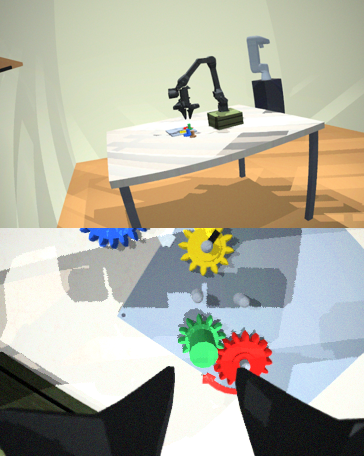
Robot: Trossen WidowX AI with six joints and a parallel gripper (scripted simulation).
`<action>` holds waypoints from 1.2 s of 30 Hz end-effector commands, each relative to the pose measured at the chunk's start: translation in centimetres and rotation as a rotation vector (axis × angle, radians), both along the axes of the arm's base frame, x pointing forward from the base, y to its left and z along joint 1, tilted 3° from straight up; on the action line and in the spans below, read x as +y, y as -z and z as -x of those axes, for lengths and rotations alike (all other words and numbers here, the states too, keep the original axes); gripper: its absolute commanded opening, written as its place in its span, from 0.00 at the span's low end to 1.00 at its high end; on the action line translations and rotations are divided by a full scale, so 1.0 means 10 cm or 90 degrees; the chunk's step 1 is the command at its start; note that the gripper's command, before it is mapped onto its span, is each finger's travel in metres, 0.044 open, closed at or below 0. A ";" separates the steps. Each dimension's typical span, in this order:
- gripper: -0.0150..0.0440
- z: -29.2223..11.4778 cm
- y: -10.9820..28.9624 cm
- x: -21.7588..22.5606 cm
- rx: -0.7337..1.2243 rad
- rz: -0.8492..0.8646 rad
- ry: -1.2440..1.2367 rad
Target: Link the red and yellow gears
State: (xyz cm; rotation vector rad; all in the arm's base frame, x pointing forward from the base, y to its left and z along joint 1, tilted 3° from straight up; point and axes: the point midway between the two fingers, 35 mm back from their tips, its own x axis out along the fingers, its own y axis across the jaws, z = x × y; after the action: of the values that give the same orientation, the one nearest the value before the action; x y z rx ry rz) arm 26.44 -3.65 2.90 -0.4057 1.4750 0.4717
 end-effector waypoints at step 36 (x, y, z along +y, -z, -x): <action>1.00 -0.46 0.12 1.89 0.017 -0.024 0.294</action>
State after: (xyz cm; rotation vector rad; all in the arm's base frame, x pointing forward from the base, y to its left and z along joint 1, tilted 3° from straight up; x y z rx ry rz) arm 31.06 15.25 2.07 -0.0249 1.5287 0.1401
